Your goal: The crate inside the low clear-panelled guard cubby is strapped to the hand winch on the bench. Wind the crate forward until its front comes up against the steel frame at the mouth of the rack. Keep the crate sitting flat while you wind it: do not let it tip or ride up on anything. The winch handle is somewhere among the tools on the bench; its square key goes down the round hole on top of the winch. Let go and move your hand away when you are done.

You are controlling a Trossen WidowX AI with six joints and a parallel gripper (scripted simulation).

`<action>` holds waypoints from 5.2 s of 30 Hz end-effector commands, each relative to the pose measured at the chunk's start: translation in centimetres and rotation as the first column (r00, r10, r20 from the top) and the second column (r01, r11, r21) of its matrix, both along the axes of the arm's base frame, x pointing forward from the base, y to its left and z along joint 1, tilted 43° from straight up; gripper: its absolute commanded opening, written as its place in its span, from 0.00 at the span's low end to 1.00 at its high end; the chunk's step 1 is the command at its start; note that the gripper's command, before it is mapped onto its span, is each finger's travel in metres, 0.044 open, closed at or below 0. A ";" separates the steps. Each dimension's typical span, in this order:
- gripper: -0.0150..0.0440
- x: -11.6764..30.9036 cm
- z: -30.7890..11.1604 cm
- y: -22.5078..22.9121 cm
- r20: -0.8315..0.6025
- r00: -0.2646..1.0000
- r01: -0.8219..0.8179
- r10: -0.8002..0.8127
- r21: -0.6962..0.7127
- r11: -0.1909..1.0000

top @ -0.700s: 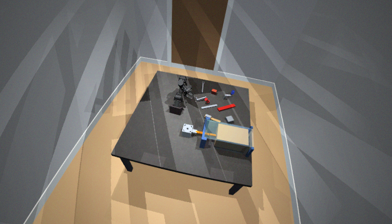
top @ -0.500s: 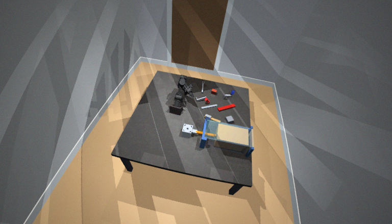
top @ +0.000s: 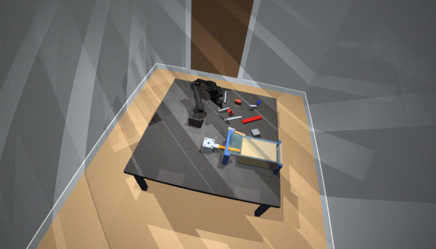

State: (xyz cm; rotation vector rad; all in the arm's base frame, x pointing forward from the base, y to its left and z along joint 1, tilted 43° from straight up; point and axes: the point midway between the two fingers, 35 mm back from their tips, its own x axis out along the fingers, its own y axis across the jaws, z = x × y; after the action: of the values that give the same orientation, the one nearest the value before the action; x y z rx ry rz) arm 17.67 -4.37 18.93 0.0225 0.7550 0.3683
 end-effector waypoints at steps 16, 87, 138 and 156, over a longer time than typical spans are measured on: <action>1.00 8.6 0.5 13.4 -0.349 0.884 -0.215 0.311 0.288 0.933; 0.58 10.1 -3.1 20.5 -0.380 0.855 -0.237 0.353 0.318 0.918; 0.25 7.4 7.9 10.3 -0.394 0.853 -0.223 0.342 0.317 0.922; 0.25 10.8 4.1 4.8 -0.456 0.858 -0.110 0.235 0.285 0.952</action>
State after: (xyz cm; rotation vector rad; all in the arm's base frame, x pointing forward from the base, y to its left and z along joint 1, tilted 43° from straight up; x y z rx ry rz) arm 27.74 1.97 23.92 0.2917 1.2049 0.6729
